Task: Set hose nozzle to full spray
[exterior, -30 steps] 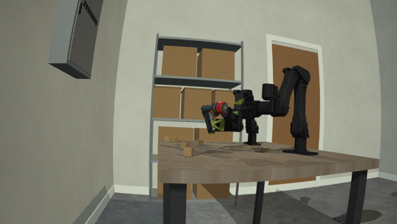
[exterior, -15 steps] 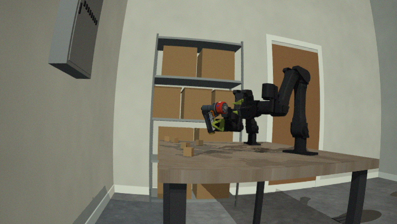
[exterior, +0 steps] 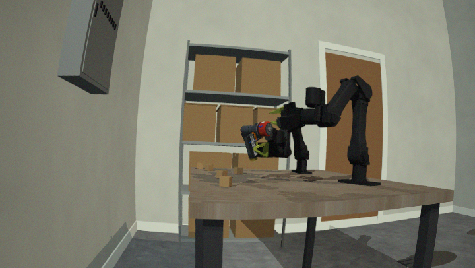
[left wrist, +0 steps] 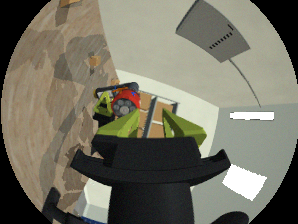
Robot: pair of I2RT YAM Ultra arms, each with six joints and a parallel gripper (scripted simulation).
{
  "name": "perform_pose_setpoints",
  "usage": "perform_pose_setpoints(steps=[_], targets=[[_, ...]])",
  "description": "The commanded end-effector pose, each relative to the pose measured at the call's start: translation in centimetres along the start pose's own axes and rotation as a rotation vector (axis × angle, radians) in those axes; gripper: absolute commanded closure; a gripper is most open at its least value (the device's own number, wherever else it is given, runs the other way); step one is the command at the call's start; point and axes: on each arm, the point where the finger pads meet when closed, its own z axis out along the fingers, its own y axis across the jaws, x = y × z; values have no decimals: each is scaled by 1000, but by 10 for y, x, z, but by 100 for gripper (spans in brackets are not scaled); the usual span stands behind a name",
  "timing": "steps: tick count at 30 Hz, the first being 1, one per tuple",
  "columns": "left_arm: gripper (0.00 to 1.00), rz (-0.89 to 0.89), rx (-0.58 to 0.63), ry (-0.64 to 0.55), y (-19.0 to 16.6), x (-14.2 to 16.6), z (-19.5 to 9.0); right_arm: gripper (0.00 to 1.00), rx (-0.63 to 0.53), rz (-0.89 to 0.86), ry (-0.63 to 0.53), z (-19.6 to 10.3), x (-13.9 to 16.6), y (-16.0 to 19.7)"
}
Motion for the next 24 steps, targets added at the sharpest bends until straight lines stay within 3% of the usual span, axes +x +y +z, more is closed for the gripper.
perform_pose_setpoints(steps=[1, 4, 6, 7, 9, 10, 17, 18, 22, 23, 24], targets=[[63, -16, -33, -42, -26, 0, 11, 65, 9, 42, -176, 8, -67, -4], [63, -24, -42, -57, -45, 3, 17, 65, 9, 42, -176, 8, -67, -4], [63, -68, -65, -72, -40, 3, 19, 65, 9, 42, -176, 8, -67, -4], [63, -36, -53, -72, -61, 8, 22, 65, 9, 42, -176, 8, -67, -4], [63, -98, -87, -92, -49, 8, 23, 65, 9, 42, -176, 8, -67, -4], [63, -76, -80, -94, -66, 13, 26, 65, 9, 42, -176, 8, -67, -4], [63, -144, -134, -130, -62, 20, 29, 65, 9, 42, -176, 8, -67, -4], [63, -135, -134, -134, -79, 28, 30, 65, 9, 42, -176, 8, -67, -4], [63, -201, -193, -164, -72, 38, 29, 65, 9, 42, -176, 8, -67, -4], [63, -296, -279, -203, -35, 16, 40, 65, 9, 42, -176, 8, -67, -4], [63, -276, -323, -260, -28, 6, 47, 65, 9, 42, -176, 8, -67, -4]])
